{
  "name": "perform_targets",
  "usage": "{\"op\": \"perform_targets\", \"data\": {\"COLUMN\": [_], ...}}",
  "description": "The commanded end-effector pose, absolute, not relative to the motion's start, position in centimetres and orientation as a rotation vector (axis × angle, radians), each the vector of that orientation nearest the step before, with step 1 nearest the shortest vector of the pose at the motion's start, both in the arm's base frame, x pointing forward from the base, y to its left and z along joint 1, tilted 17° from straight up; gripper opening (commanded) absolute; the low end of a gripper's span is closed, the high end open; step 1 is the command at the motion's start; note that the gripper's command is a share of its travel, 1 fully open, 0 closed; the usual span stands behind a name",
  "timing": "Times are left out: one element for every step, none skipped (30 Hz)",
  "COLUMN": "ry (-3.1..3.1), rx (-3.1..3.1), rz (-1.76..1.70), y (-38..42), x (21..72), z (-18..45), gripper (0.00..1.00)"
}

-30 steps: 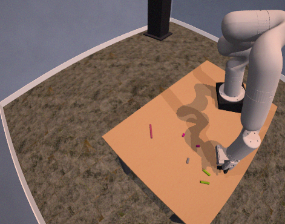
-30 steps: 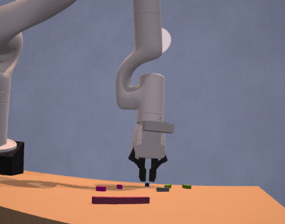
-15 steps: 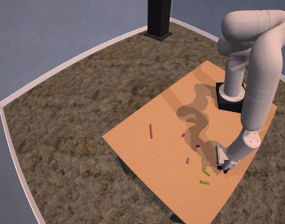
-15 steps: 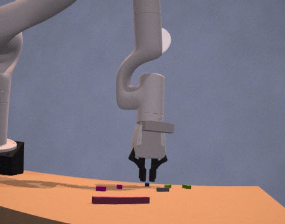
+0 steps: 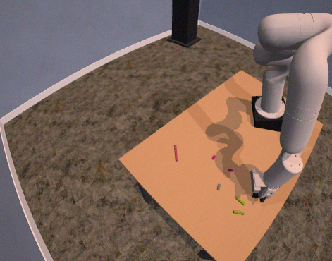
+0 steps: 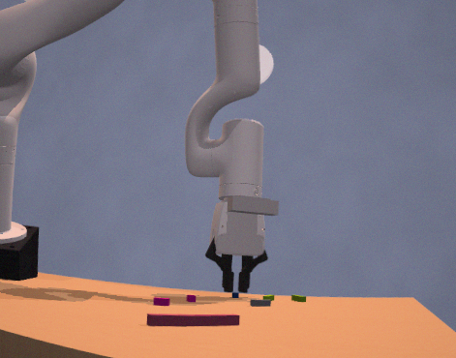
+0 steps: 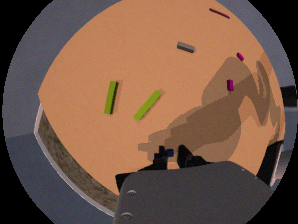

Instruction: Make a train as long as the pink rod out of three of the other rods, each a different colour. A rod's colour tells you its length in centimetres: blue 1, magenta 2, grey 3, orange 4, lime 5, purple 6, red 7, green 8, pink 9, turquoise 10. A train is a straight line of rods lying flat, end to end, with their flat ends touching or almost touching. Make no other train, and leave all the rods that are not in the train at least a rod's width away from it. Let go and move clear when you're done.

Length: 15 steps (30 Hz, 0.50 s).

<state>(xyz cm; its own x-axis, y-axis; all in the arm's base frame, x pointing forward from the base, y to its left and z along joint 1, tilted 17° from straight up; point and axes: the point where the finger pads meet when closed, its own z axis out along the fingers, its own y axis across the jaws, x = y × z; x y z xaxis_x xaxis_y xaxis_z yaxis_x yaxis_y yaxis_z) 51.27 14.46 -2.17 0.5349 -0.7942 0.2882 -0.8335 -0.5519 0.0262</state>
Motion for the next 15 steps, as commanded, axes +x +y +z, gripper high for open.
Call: {"op": "perform_targets", "data": {"ry": [-1.396, -1.396, -1.396, -1.396, -1.396, -1.396, -1.396, -1.396, -1.396, -1.396, -1.396, -1.396, -1.396, -1.396, -1.396], "rx": [2.610, 2.610, 2.610, 2.610, 2.610, 2.610, 2.610, 2.610, 2.610, 2.610, 2.610, 2.610, 2.610, 2.610, 2.610], "rz": [0.368, 0.368, 0.368, 0.368, 0.368, 0.368, 0.368, 0.368, 0.368, 0.368, 0.368, 0.368, 0.368, 0.368, 0.368], "y": [14.40, 14.40, 14.40, 14.38, 14.36, 14.34, 14.33, 14.31, 14.30, 14.29, 14.28, 14.28, 14.27, 14.27, 14.27], "x": [51.40, 51.40, 51.40, 51.41, 51.42, 51.43, 51.44, 51.45, 51.46, 51.46, 51.47, 51.47, 51.47, 51.47, 51.47], "z": [-2.52, -2.52, -2.52, -2.60, -2.67, -2.74, -2.80, -2.86, -2.91, -2.94, -2.97, -3.00, -3.01, -3.02, -3.02], "gripper": [0.24, 0.24, 0.24, 0.24, 0.24, 0.24, 0.24, 0.24, 0.24, 0.24, 0.24, 0.24, 0.24, 0.24, 0.24]}}
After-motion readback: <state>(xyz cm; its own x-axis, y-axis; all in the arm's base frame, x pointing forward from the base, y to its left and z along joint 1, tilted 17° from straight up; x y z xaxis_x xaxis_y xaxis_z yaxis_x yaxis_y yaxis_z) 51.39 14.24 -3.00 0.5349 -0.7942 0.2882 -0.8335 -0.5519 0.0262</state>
